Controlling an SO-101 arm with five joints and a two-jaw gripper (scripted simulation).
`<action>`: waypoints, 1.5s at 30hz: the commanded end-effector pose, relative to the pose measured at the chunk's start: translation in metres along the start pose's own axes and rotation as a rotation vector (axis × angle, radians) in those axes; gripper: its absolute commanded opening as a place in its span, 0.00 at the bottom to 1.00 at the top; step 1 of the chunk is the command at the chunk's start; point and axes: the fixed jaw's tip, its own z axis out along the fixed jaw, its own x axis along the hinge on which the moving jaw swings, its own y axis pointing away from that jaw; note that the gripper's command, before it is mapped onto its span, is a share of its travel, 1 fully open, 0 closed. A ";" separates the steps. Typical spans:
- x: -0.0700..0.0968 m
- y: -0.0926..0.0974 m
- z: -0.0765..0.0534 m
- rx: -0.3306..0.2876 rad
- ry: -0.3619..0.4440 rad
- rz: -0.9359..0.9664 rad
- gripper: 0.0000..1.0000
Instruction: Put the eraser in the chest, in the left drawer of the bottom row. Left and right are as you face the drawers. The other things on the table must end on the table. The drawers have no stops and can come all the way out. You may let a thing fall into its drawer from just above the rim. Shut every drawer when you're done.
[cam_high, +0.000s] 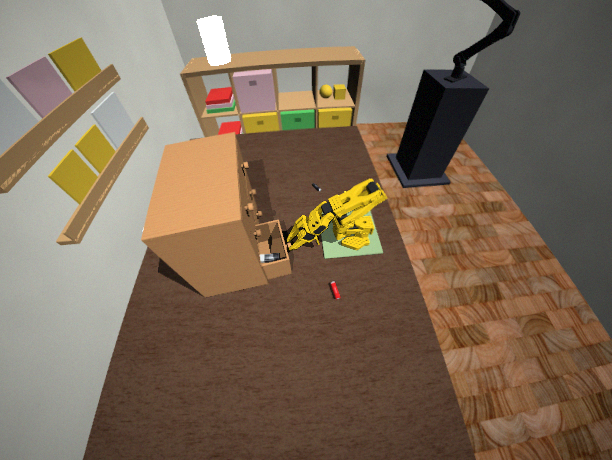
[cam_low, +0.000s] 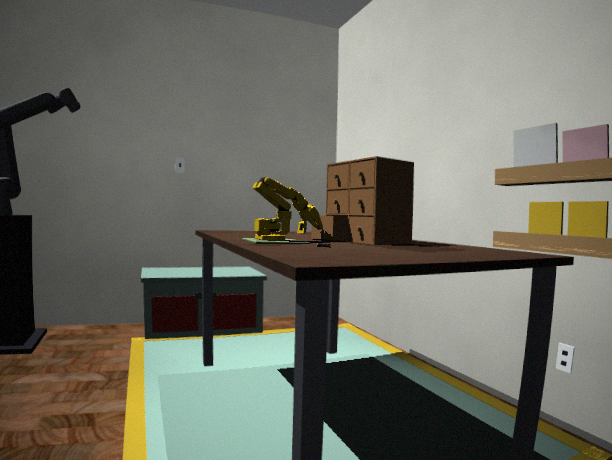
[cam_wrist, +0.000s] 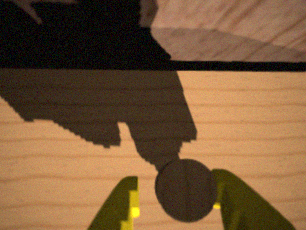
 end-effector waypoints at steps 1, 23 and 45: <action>0.003 0.000 -0.001 0.001 0.005 0.004 0.11; 0.003 0.000 -0.001 0.001 0.005 0.004 0.00; 0.008 -0.005 0.006 0.020 0.006 0.001 0.00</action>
